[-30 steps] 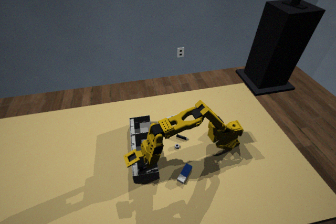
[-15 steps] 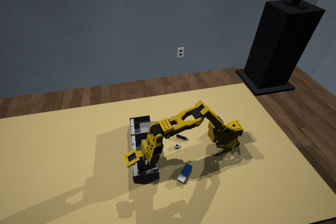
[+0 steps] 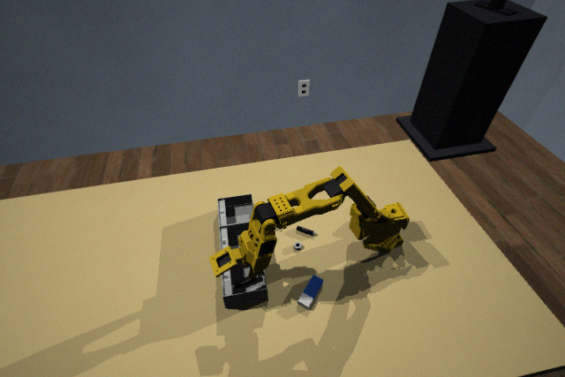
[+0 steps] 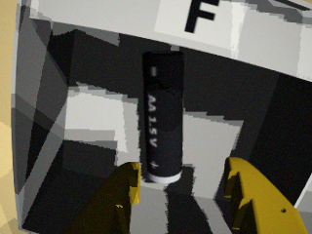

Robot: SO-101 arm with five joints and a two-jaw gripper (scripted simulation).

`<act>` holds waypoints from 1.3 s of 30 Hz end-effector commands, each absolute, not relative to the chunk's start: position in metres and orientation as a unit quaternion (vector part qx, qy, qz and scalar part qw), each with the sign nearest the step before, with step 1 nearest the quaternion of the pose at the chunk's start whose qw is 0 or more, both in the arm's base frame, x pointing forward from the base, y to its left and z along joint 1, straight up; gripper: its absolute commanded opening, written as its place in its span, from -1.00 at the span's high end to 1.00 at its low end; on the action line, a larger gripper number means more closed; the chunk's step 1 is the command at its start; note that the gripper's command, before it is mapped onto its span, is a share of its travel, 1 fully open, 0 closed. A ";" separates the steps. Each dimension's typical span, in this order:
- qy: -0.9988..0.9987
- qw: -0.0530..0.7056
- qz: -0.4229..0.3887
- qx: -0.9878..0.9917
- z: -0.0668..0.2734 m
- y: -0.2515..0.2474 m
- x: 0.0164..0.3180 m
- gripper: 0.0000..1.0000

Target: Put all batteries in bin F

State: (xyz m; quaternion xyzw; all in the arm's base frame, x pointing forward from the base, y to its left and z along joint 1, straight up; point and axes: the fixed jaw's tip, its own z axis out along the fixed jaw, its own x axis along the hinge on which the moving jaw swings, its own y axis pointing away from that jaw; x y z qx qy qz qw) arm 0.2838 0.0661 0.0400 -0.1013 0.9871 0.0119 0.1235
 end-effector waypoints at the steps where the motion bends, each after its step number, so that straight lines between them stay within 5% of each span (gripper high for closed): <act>1: 0.980 0.172 0.019 -0.101 0.071 0.071 0.291 0.68; 39: 0.980 0.171 0.019 -0.099 0.094 0.068 0.282 0.68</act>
